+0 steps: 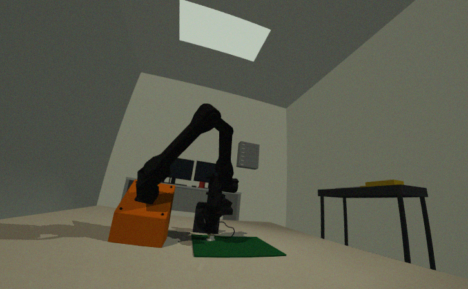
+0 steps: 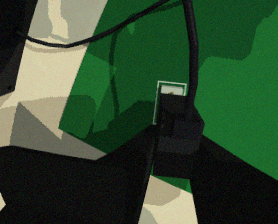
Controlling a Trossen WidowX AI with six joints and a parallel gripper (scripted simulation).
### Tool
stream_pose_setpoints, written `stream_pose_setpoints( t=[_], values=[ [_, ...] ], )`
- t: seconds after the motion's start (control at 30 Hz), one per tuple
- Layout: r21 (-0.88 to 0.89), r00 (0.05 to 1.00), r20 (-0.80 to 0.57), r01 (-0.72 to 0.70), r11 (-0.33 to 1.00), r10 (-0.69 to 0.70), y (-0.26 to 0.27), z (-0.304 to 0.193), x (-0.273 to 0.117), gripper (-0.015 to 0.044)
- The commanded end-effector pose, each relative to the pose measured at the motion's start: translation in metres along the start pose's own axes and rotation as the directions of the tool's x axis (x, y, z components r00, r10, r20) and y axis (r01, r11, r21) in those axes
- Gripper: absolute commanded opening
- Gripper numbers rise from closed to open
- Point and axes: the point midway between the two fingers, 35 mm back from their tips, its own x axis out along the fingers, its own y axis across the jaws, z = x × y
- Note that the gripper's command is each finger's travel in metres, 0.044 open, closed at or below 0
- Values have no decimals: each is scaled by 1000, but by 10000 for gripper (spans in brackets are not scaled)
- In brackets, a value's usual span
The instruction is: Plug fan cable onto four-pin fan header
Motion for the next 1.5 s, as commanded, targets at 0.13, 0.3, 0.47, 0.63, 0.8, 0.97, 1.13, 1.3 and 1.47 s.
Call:
stream_pose_setpoints(
  t=[0.13, 0.3, 0.47, 0.63, 0.8, 0.97, 1.13, 1.3, 1.47],
  values=[
    [8, 1000, 3, 1, 1000, -1, -1, 2, 0, 0],
    [5, 1000, 3, 1, 1000, -1, -1, 2, 1, 0],
    [1, 1000, 3, 1, 1000, -1, -1, 1, 2, 0],
    [-5, 1000, 3, 1, 1000, -1, -1, 0, 3, 0],
    [-10, 1000, 3, 1, 1000, -1, -1, -1, 4, 0],
    [-12, 1000, 3, 1, 1000, -1, -1, -1, 3, 0],
    [-14, 1000, 3, 1, 1000, -1, -1, -2, 2, 0],
    [-16, 1000, 3, 1, 1000, -1, 0, -2, 1, 0],
    [-18, 1000, 3, 1, 1000, -1, 0, -3, 0, 0]
  ],
)
